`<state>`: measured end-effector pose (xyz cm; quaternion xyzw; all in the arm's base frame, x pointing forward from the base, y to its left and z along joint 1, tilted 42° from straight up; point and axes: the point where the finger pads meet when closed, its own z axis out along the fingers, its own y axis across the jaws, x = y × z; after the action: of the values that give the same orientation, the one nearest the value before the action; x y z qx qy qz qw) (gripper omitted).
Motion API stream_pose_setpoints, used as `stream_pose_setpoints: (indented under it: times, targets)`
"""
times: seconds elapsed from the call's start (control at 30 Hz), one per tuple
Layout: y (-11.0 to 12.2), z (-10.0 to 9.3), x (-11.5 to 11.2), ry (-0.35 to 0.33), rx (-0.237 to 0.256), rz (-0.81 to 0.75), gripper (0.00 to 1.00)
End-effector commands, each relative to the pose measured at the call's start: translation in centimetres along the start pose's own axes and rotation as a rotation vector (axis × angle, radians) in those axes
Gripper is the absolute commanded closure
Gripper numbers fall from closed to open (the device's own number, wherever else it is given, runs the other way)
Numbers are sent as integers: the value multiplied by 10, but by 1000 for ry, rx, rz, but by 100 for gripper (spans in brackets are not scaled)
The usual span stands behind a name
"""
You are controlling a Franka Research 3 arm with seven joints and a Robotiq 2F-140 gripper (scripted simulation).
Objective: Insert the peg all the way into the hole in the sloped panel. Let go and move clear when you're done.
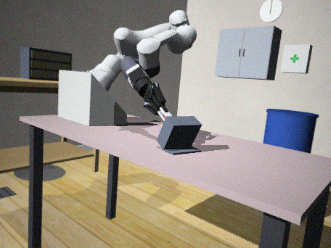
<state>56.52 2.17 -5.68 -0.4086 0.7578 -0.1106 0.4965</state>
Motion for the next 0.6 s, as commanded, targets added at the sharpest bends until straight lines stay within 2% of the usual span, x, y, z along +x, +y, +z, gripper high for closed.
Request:
stream_pose_setpoints:
  times: [0.0, 0.57]
  targets:
    - [1, 0, 0, 39, 72, 7, 100]
    - [0, 14, 1, 39, 72, 7, 100]
